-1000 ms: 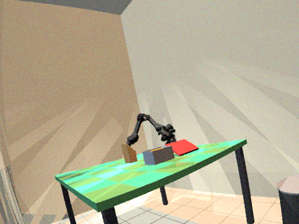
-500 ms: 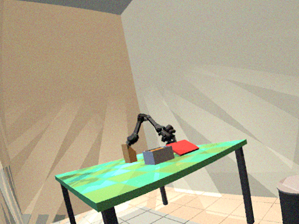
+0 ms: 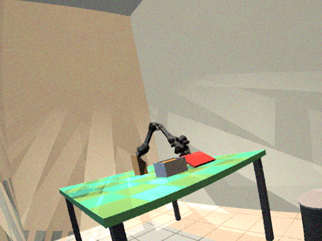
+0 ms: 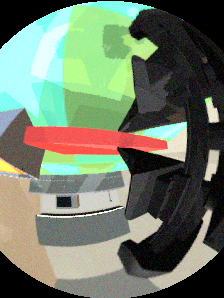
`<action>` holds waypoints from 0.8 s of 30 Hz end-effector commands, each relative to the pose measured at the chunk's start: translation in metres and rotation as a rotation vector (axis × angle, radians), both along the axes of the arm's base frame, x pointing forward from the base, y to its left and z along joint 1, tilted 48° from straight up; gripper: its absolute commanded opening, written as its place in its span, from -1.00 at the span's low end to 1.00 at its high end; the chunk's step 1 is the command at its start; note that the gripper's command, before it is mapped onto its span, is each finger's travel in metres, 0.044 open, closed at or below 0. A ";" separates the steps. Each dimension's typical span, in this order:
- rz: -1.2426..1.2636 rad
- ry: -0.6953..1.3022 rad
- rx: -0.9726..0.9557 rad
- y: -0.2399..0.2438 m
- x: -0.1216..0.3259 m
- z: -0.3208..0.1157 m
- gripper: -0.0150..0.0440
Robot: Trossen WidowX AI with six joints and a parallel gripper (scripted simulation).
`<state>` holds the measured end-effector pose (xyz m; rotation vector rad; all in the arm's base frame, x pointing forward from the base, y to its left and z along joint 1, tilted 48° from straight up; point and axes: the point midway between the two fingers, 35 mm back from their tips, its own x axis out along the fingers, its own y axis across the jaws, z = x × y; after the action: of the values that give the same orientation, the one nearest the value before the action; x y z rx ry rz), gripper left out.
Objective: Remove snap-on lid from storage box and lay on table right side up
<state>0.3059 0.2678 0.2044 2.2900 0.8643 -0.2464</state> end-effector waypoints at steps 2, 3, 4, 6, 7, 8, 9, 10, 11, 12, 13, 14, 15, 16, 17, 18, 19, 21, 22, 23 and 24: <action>0.026 0.030 -0.016 0.010 -0.004 -0.016 -0.49; 0.026 0.030 -0.016 0.011 -0.004 -0.016 -0.49; 0.026 0.030 -0.016 0.011 -0.004 -0.017 -0.49; 0.026 0.030 -0.016 0.012 -0.004 -0.018 -0.49; 0.026 0.030 -0.016 0.013 -0.004 -0.018 -0.49; 0.026 0.030 -0.015 0.014 -0.004 -0.019 -0.49; 0.026 0.030 -0.015 0.014 -0.004 -0.019 -0.49; 0.026 0.030 -0.015 0.015 -0.004 -0.020 -0.49; 0.026 0.030 -0.015 0.015 -0.004 -0.020 -0.49; 0.026 0.030 -0.015 0.016 -0.005 -0.021 -0.49; 0.026 0.030 -0.015 0.017 -0.005 -0.022 -0.49; 0.026 0.030 -0.015 0.017 -0.005 -0.022 -0.49; 0.026 0.030 -0.015 0.018 -0.005 -0.022 -0.49; 0.026 0.030 -0.015 0.018 -0.005 -0.022 -0.49; 0.026 0.030 -0.015 0.018 -0.005 -0.022 -0.49; 0.026 0.030 -0.015 0.018 -0.005 -0.022 -0.49; 0.014 0.010 -0.004 0.013 -0.002 -0.009 -0.40; 0.024 0.026 -0.013 0.012 -0.002 -0.007 -0.22; 0.026 0.030 -0.015 0.012 -0.002 -0.007 -0.14; 0.026 0.030 -0.015 0.012 -0.002 -0.007 -0.05; 0.026 0.030 -0.015 0.012 -0.002 -0.007 0.04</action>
<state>0.3049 0.2797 0.1965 2.2747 0.8871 -0.2669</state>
